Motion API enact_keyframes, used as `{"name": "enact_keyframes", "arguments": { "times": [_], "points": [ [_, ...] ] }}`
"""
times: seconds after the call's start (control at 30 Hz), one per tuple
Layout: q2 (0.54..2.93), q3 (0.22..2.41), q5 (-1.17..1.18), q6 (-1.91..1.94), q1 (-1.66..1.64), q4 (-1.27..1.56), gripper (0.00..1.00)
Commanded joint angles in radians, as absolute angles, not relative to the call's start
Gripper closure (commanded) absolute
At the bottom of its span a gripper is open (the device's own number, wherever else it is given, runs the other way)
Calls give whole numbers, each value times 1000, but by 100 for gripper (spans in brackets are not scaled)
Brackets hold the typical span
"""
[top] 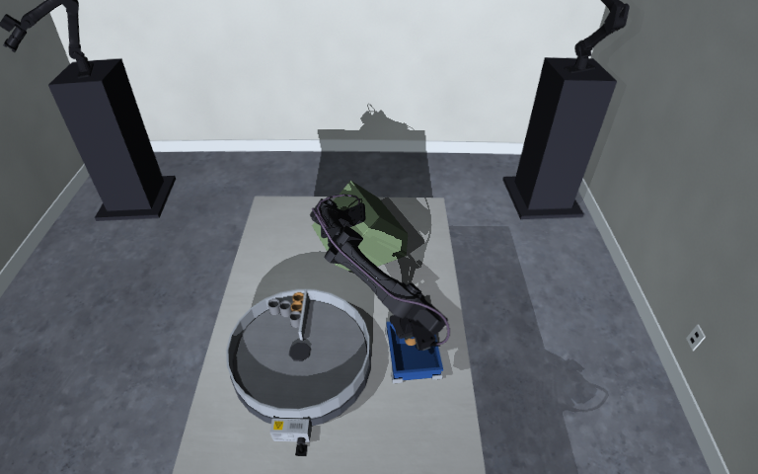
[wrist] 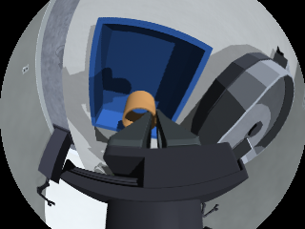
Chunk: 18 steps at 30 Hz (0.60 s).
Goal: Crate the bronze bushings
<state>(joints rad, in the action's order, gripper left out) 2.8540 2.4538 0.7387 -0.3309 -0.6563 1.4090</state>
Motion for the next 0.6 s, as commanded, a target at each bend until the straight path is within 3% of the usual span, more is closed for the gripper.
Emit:
{"name": "enact_keyframes", "arguments": {
  "times": [0.0,0.57],
  "points": [
    [2806,2429,748,-309,-708,1339,100],
    [2781,2389,741,-293,-706,1274,100]
  ]
}}
